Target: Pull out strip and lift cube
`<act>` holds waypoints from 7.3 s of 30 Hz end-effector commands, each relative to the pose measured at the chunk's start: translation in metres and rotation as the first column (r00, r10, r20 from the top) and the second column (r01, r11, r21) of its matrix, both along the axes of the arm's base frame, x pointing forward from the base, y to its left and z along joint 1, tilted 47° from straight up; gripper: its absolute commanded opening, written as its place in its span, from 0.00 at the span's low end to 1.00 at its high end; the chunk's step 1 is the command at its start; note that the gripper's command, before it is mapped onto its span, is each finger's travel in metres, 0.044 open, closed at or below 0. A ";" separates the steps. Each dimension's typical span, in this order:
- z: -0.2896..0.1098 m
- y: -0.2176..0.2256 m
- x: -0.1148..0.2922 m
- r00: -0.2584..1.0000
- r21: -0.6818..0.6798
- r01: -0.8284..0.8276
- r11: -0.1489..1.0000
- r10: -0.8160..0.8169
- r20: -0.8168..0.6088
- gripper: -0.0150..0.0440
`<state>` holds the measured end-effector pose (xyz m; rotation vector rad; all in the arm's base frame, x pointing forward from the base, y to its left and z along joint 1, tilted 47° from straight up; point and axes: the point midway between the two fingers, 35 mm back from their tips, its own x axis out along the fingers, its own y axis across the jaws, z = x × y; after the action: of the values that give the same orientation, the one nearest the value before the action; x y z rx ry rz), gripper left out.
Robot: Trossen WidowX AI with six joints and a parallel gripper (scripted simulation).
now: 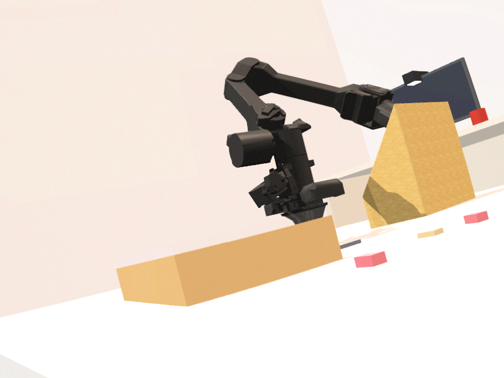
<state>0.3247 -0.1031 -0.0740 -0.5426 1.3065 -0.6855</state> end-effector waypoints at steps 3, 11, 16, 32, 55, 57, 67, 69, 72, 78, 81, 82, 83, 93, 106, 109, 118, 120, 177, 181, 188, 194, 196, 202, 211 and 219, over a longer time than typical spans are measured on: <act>-0.005 -0.002 -0.016 1.000 0.000 0.003 1.000 -0.003 -0.028 0.25; -0.007 -0.002 -0.028 1.000 0.000 0.003 1.000 -0.003 -0.029 0.25; -0.008 -0.002 -0.035 1.000 0.000 0.003 1.000 -0.003 -0.029 0.25; -0.012 -0.002 -0.059 1.000 0.000 0.003 1.000 -0.003 -0.030 0.25; -0.017 -0.002 -0.092 0.999 0.000 0.003 1.000 -0.003 -0.032 0.25; -0.017 -0.002 -0.095 0.999 0.000 0.003 1.000 -0.003 -0.033 0.25; -0.019 -0.002 -0.107 0.999 0.000 0.003 1.000 -0.003 -0.033 0.25; -0.019 -0.002 -0.110 0.999 0.000 0.003 1.000 -0.003 -0.033 0.25; -0.020 -0.002 -0.113 0.999 0.000 0.003 1.000 -0.003 -0.034 0.25; -0.021 -0.002 -0.119 0.999 0.000 0.003 1.000 -0.003 -0.034 0.25; -0.021 -0.002 -0.122 0.999 0.000 0.003 1.000 -0.003 -0.034 0.25; -0.021 -0.002 -0.124 0.999 0.000 0.003 1.000 -0.003 -0.034 0.25; -0.022 -0.002 -0.125 0.999 0.000 0.003 1.000 -0.003 -0.034 0.25; -0.023 -0.002 -0.135 0.999 0.000 0.003 1.000 -0.003 -0.035 0.25; -0.023 -0.002 -0.135 0.999 0.000 0.003 1.000 -0.003 -0.035 0.25; -0.023 -0.002 -0.135 0.999 0.000 0.003 1.000 -0.003 -0.035 0.25; -0.023 -0.002 -0.135 0.999 0.000 0.003 1.000 -0.003 -0.035 0.25; -0.023 -0.002 -0.135 0.999 0.000 0.003 1.000 -0.003 -0.035 0.25; 0.025 0.039 -0.030 0.992 -0.005 -0.069 0.998 0.068 -0.103 1.00; 0.029 0.040 -0.014 0.992 -0.005 -0.069 0.998 0.068 -0.102 1.00; 0.035 0.042 0.014 0.993 -0.005 -0.069 0.998 0.068 -0.100 1.00; 0.041 0.044 0.038 0.993 -0.005 -0.069 0.998 0.068 -0.099 1.00; 0.043 0.044 0.046 0.993 -0.005 -0.069 0.998 0.068 -0.099 1.00; 0.050 0.045 0.069 0.993 -0.005 -0.069 0.998 0.068 -0.097 1.00; 0.048 0.041 0.079 0.993 -0.005 -0.069 0.998 0.068 -0.097 0.73; 0.039 0.031 0.081 0.993 -0.005 -0.069 0.998 0.068 -0.097 0.68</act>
<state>0.4057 -0.0694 -0.0318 -0.6244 1.3667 -0.6174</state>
